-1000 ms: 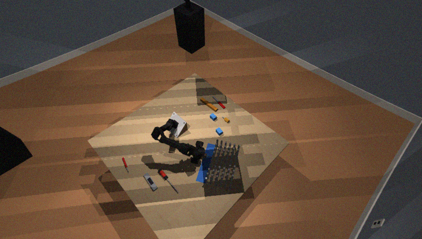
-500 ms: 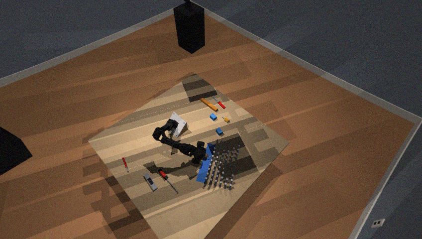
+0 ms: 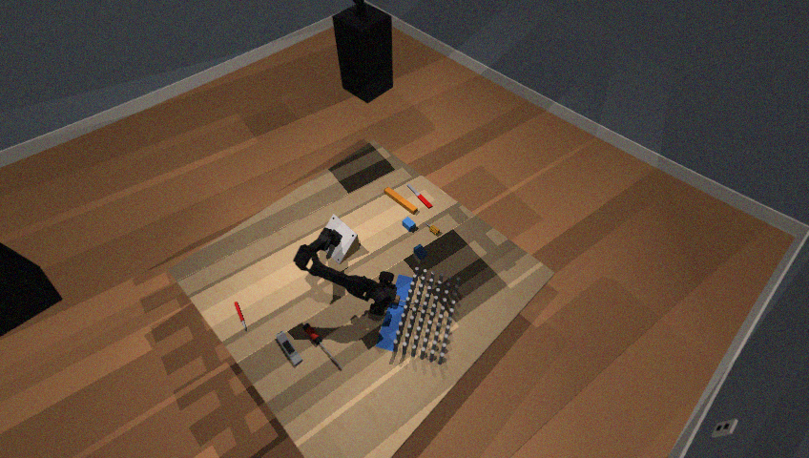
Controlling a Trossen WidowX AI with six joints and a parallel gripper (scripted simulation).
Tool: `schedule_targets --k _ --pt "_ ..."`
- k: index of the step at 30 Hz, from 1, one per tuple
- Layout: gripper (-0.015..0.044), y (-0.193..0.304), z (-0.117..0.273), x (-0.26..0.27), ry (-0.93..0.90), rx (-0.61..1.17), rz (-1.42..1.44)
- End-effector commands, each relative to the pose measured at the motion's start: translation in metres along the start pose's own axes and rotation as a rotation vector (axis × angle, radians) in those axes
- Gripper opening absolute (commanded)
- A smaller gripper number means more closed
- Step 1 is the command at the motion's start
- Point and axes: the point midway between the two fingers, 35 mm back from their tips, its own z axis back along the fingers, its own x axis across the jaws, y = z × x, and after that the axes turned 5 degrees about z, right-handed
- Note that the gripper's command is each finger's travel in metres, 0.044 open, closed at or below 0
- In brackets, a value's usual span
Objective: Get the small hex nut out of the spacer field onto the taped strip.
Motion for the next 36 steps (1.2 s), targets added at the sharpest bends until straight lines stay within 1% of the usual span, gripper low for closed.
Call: schedule_targets --k 1,9,36 --pt "0.0 0.001 -0.005 -0.001 0.0 0.0 0.005" --pt "0.0 0.004 -0.013 -0.002 0.0 0.0 0.007" --pt "0.0 0.018 -0.008 -0.001 0.0 0.001 0.007"
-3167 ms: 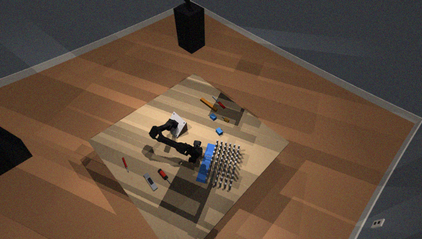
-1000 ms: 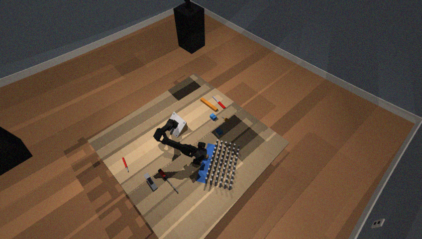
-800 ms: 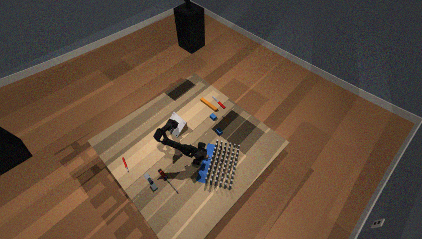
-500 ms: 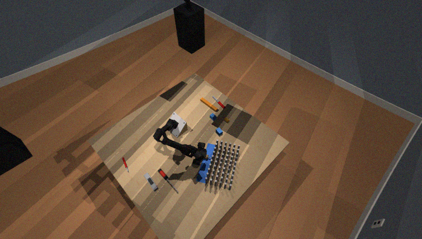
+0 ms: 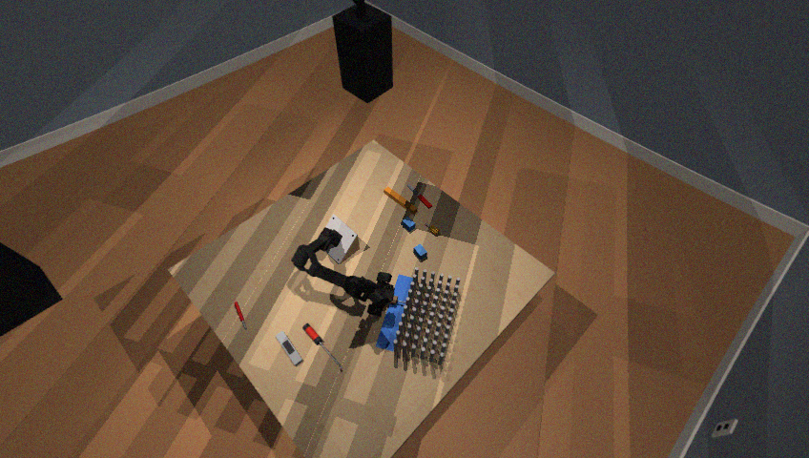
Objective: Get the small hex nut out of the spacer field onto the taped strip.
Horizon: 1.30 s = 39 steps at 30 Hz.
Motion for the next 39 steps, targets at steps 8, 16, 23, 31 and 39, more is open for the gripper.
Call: schedule_targets --k 8,16,23,31,39 --pt "0.0 0.007 0.003 0.001 -0.002 -0.003 0.003" --pt "0.0 0.011 0.005 0.001 -0.002 -0.003 0.003" --pt "0.0 0.016 0.006 0.002 -0.002 -0.003 0.003" --pt "0.0 0.021 0.008 0.002 -0.002 -0.002 0.003" --pt "0.0 0.026 0.01 0.002 -0.002 -0.002 0.003"
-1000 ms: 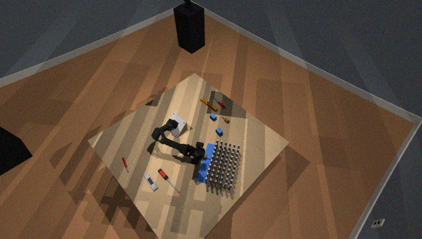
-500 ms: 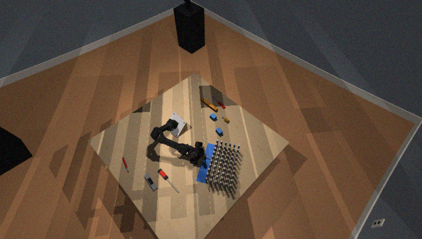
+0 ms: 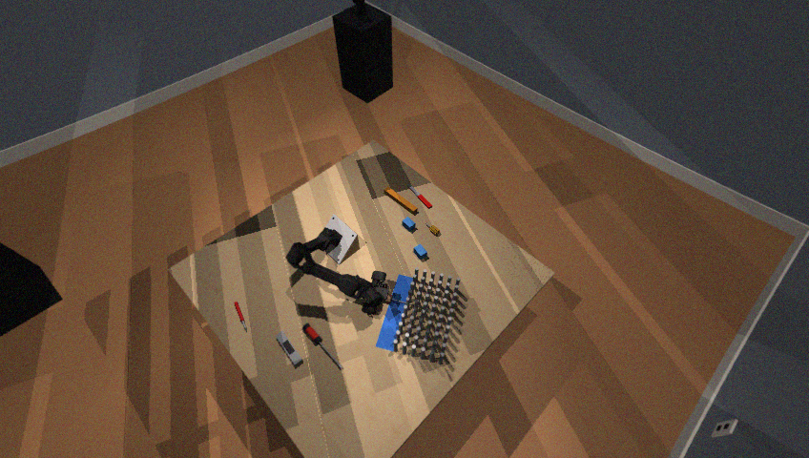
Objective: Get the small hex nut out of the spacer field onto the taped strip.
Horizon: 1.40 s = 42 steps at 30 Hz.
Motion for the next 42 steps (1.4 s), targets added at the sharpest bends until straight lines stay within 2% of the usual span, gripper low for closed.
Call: schedule_targets --k 1,42 --pt "0.0 0.003 0.002 0.001 -0.002 -0.003 0.003" --pt "0.0 0.028 0.011 0.003 -0.002 -0.001 0.003"
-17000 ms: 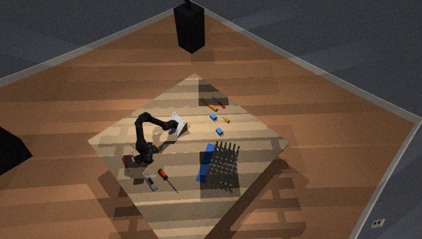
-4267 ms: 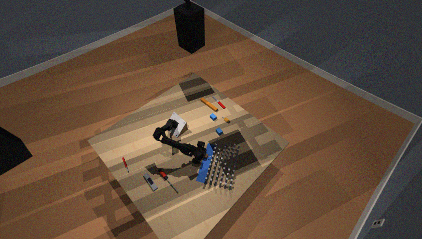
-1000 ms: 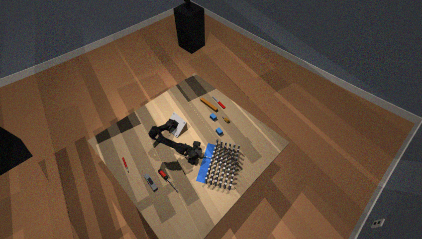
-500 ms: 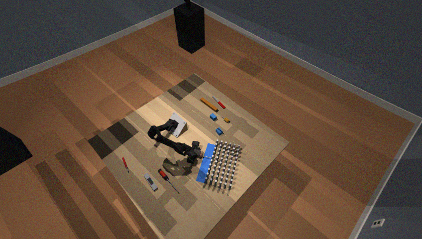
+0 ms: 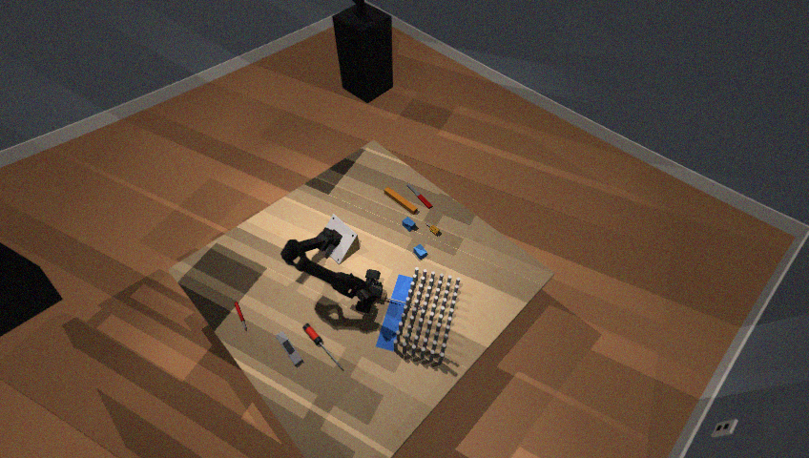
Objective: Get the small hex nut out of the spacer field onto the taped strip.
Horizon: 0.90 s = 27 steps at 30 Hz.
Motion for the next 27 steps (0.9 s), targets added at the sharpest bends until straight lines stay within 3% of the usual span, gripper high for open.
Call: schedule_targets --k 1,27 --pt "0.0 0.003 0.001 0.001 -0.002 -0.003 0.003" --pt "0.0 0.019 0.007 0.002 -0.002 -0.002 0.003"
